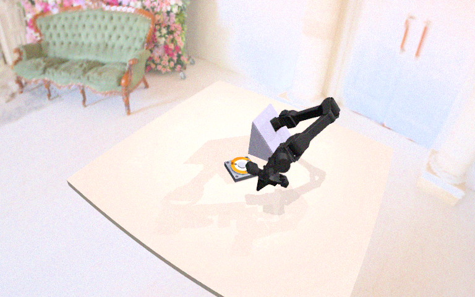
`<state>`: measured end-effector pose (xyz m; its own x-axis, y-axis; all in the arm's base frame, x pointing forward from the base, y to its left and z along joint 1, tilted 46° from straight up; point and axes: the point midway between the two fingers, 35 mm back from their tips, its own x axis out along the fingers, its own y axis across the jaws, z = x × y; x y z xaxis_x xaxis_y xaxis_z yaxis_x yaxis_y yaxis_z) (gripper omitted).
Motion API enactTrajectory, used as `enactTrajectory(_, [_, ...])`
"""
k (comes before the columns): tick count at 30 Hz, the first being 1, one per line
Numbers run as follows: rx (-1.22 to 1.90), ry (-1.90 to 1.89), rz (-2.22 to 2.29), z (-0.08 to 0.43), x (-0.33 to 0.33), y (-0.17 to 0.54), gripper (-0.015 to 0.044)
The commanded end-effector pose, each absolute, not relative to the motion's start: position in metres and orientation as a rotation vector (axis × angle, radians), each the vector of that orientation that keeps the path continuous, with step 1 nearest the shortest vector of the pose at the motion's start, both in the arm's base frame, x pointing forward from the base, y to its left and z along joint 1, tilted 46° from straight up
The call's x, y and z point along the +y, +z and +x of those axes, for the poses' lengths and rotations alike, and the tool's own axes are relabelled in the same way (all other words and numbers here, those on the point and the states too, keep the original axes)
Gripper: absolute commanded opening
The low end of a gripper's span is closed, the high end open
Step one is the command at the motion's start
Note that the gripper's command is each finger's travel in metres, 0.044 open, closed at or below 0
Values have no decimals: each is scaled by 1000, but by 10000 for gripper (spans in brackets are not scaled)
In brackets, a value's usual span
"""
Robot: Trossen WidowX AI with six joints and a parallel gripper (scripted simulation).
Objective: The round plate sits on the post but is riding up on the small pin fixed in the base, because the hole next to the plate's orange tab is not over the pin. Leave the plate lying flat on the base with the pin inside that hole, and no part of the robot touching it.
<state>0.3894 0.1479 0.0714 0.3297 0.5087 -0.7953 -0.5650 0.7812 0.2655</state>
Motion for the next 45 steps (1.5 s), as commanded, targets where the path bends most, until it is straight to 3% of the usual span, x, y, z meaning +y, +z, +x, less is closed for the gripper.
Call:
enactTrajectory(1, [1200, 683, 30, 382, 98, 27, 0])
enactTrajectory(13, [1532, 682, 550, 320, -11, -46, 0])
enactTrajectory(28, [1534, 684, 562, 314, 21, -81, 0])
enactTrajectory(45, [1535, 683, 562, 297, 11, -90, 0])
